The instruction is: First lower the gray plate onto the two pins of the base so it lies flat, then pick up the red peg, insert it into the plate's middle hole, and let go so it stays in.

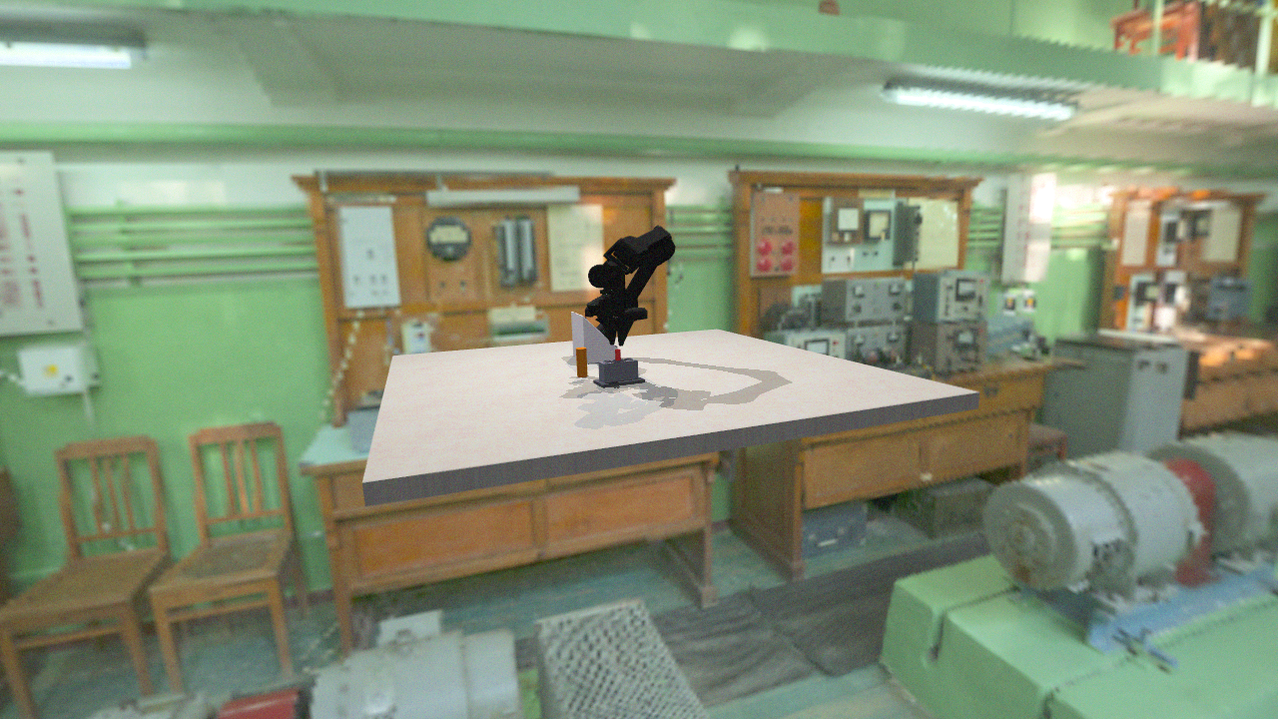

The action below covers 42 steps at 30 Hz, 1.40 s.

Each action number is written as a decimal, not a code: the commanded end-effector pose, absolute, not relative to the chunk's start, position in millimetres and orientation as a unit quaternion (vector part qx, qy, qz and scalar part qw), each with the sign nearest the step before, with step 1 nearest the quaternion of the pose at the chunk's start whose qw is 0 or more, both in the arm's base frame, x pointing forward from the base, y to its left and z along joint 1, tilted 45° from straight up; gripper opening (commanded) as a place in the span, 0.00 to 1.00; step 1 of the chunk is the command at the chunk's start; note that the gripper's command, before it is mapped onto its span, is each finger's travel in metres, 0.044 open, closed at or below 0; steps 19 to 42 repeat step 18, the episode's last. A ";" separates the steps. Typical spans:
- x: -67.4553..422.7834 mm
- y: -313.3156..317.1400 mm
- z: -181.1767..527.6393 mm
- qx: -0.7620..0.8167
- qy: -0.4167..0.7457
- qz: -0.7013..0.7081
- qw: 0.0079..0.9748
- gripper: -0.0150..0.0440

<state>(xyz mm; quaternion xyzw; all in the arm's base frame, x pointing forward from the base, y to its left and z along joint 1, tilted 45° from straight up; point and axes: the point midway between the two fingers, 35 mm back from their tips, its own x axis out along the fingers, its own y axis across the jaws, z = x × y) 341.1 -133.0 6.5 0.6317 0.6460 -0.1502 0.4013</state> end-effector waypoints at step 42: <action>339.2 -139.8 12.8 0.630 0.645 -0.150 0.406 0.51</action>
